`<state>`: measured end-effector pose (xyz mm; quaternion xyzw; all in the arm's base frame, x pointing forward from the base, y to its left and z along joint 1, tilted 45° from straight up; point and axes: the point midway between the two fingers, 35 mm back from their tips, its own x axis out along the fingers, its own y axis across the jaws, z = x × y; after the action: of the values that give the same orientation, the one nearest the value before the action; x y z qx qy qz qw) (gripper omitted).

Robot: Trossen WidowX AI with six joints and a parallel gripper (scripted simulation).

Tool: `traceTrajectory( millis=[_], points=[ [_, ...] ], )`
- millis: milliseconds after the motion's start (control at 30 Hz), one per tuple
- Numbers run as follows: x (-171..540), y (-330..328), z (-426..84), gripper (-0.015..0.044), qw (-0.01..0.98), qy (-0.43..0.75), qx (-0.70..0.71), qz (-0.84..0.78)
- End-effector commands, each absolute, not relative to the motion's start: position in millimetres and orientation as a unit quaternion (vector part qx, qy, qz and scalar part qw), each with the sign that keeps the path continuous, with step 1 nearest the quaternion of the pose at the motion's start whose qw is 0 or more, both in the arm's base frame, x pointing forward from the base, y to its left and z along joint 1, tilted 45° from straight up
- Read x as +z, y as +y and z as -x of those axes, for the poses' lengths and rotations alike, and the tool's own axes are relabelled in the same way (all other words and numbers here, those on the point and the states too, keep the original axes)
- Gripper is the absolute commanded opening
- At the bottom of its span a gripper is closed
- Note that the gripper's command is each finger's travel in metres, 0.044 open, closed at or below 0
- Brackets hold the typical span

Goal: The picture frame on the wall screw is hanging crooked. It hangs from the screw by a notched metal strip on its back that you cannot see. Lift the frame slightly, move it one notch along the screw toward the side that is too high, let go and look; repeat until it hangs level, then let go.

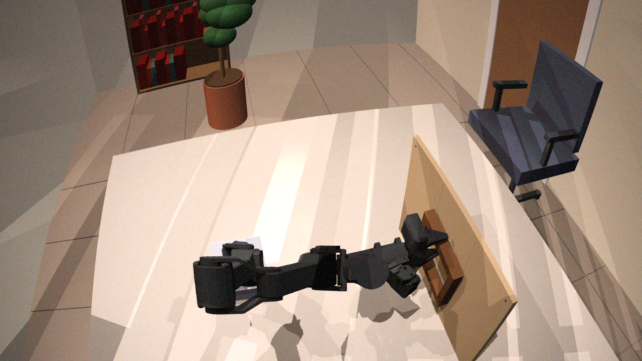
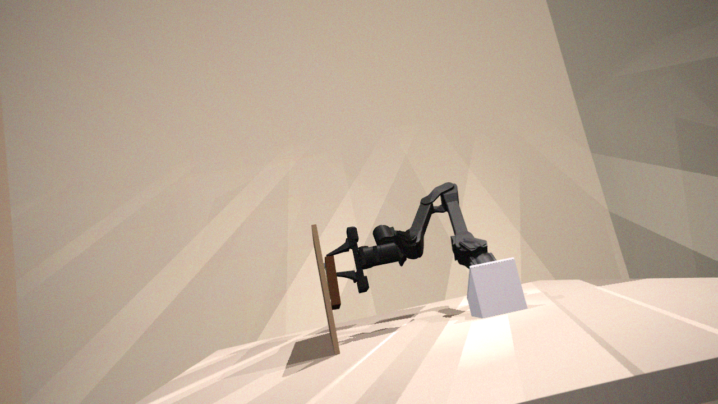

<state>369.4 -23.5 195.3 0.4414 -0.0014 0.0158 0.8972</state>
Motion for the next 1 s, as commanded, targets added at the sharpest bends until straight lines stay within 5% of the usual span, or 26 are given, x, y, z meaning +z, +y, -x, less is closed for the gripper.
traceTrajectory(
  millis=[0, 667, 900, 967],
  points=[
    [195.7, -24.3, -369.7, 0.026, 0.898, -0.003, 0.014, -0.439],
    [195.9, -24.8, -369.8, 0.026, 0.898, -0.003, 0.014, -0.439],
    [195.9, -24.8, -369.8, 0.0076, 0.898, -0.003, 0.014, -0.439],
    [195.9, -24.8, -369.8, 0.0063, 0.898, -0.003, 0.014, -0.439]
  ],
)
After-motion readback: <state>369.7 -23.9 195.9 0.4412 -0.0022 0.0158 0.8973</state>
